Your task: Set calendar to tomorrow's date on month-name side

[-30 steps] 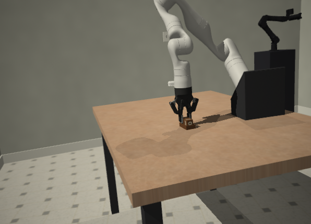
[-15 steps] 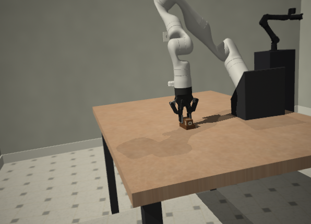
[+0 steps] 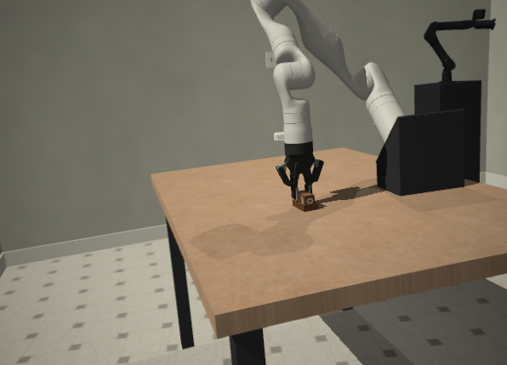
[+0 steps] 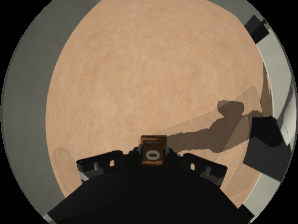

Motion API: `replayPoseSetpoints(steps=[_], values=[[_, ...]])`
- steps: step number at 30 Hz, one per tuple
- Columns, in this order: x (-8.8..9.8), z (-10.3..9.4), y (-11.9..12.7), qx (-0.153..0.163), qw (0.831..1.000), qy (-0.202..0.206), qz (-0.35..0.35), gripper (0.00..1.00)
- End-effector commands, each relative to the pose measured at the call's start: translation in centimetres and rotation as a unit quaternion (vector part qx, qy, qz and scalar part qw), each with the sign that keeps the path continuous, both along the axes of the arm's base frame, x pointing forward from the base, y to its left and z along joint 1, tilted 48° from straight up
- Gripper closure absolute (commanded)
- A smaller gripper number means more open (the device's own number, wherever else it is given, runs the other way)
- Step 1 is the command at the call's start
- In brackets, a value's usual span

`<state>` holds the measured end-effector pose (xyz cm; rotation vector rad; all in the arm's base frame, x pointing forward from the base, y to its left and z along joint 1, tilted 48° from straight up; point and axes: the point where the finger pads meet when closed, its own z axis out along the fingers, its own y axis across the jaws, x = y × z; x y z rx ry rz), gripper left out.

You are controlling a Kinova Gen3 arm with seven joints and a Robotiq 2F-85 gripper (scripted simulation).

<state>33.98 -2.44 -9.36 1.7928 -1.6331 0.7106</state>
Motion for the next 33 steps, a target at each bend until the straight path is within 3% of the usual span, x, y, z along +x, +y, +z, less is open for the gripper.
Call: replayPoseSetpoints(steps=[1, 7, 14, 23, 33], values=[[0.0, 0.0, 0.0, 0.0, 1.0, 0.0, 0.0, 0.74], [0.0, 0.9, 1.0, 0.0, 1.0, 0.0, 0.0, 0.74], [0.1, 3.9, 4.3, 0.0, 1.0, 0.0, 0.0, 0.74], [0.1, 6.4, 7.1, 0.0, 1.0, 0.0, 0.0, 0.74], [0.1, 6.7, 7.4, 0.0, 1.0, 0.0, 0.0, 0.74]])
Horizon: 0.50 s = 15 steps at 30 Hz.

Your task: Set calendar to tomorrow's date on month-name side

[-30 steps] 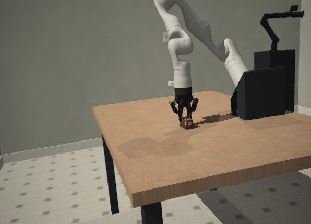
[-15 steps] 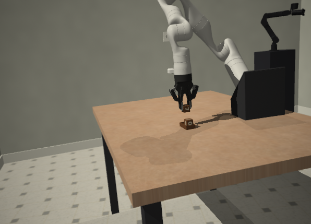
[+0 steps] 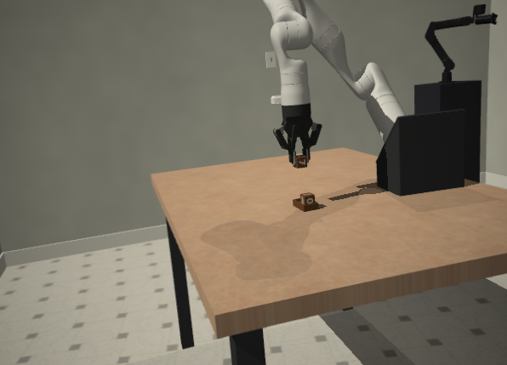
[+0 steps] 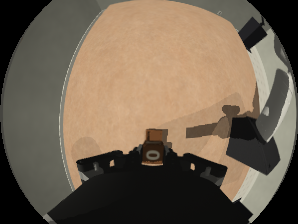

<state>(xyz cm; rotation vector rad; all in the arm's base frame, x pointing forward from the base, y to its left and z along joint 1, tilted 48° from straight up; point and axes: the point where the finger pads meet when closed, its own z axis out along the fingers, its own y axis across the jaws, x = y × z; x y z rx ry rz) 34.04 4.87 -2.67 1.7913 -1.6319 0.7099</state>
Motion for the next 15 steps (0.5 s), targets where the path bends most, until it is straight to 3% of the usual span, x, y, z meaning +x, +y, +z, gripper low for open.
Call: replayPoseSetpoints(steps=[1, 15], values=[[0.06, 0.06, 0.12, 0.001, 1.0, -0.001, 0.001, 0.74], [0.07, 0.57, -0.4, 0.002, 0.999, 0.025, 0.021, 0.74]])
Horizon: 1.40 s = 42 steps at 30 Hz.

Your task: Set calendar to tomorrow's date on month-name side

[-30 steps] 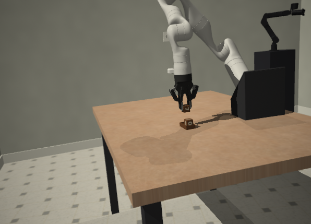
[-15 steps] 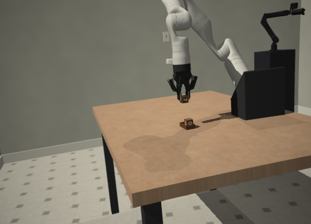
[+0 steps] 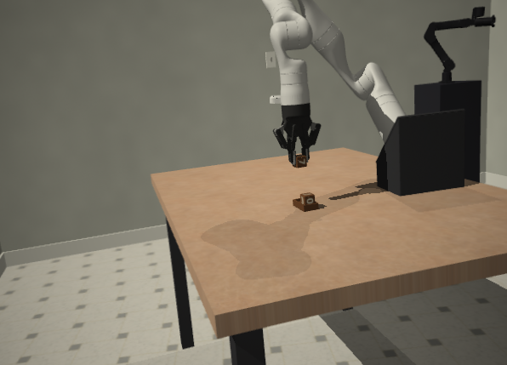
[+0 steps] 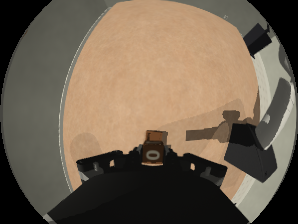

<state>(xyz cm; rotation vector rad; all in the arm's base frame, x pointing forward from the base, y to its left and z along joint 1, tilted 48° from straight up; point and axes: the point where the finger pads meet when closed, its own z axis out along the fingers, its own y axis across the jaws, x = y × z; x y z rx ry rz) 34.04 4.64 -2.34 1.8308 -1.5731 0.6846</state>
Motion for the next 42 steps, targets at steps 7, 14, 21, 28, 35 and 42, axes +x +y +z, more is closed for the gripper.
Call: replayPoseSetpoints(steps=[7, 14, 21, 28, 35, 42], values=[[0.1, 1.0, -0.9, 0.003, 0.999, 0.041, 0.032, 0.74], [0.1, 2.6, -2.5, 0.005, 0.988, 0.117, 0.098, 0.74], [0.1, 3.9, -4.0, 0.007, 0.971, 0.182, 0.156, 0.74], [0.2, 5.9, -6.1, 0.009, 0.932, 0.271, 0.239, 0.74], [0.2, 7.4, -7.7, 0.009, 0.894, 0.334, 0.3, 0.74], [0.2, 8.5, -8.9, 0.008, 0.86, 0.377, 0.342, 0.74]])
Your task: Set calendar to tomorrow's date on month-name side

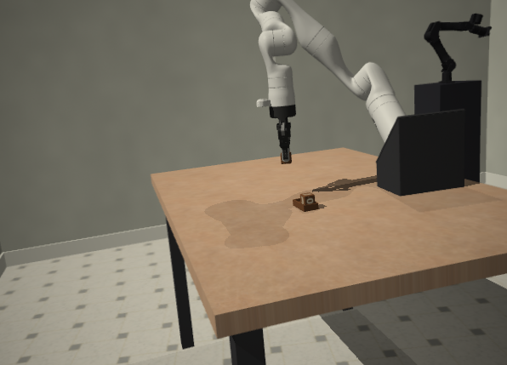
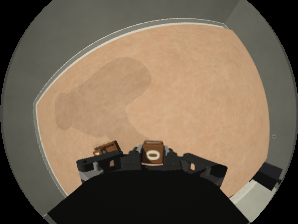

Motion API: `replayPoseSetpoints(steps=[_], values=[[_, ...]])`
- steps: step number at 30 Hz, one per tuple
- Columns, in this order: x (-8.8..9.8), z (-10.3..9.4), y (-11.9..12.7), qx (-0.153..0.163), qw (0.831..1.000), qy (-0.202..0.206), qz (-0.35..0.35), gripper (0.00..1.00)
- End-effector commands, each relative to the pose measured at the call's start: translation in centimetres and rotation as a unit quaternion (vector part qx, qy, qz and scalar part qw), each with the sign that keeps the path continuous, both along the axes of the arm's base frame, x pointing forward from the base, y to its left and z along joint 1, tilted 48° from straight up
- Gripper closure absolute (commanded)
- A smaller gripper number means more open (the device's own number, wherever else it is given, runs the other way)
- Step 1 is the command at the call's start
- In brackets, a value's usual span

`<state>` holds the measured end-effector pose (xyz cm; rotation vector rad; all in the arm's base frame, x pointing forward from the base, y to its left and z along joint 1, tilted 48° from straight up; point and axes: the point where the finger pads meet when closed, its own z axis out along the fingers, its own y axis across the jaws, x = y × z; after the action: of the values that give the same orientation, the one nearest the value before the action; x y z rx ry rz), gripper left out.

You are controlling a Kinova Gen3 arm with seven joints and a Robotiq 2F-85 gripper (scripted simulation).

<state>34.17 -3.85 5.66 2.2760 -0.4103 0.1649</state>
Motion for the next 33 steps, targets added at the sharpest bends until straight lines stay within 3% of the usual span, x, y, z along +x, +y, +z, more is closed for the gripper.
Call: replayPoseSetpoints(steps=[1, 9, 33], values=[[0.06, 0.66, -0.6, 0.002, 1.0, 0.008, 0.008, 0.74], [0.05, 1.24, -1.24, 0.002, 0.999, 0.034, 0.034, 0.74], [0.05, 1.01, -1.59, 0.002, 0.999, 0.037, 0.036, 0.74]])
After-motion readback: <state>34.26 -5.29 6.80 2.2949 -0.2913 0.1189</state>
